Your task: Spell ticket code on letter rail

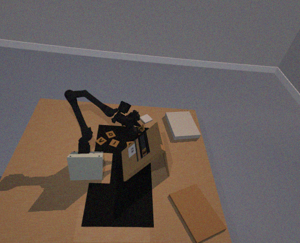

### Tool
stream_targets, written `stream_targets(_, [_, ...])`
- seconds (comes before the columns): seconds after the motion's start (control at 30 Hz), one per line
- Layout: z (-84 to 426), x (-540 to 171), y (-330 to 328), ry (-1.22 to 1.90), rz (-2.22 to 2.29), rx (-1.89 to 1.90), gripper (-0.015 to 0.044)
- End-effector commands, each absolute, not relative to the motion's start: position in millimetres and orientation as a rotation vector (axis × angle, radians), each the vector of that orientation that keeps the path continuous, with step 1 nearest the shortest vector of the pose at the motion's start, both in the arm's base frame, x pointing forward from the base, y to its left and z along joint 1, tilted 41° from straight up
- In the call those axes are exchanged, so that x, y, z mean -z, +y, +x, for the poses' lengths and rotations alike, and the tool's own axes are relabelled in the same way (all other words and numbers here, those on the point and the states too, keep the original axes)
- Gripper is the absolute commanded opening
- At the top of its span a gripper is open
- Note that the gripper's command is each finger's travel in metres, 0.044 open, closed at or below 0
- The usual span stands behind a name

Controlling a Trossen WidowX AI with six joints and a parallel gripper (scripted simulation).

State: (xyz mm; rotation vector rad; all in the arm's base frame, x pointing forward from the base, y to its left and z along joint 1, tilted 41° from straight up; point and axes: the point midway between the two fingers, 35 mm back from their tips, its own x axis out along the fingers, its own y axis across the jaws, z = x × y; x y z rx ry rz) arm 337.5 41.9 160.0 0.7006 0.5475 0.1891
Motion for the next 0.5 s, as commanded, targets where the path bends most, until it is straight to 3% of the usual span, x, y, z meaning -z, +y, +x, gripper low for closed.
stream_targets(0.0, [336.6, -156.5, 41.0, 0.553, 0.696, -0.194, 0.0])
stream_targets(0.47, [336.6, -151.8, 35.7, 0.553, 0.696, -0.193, 0.0])
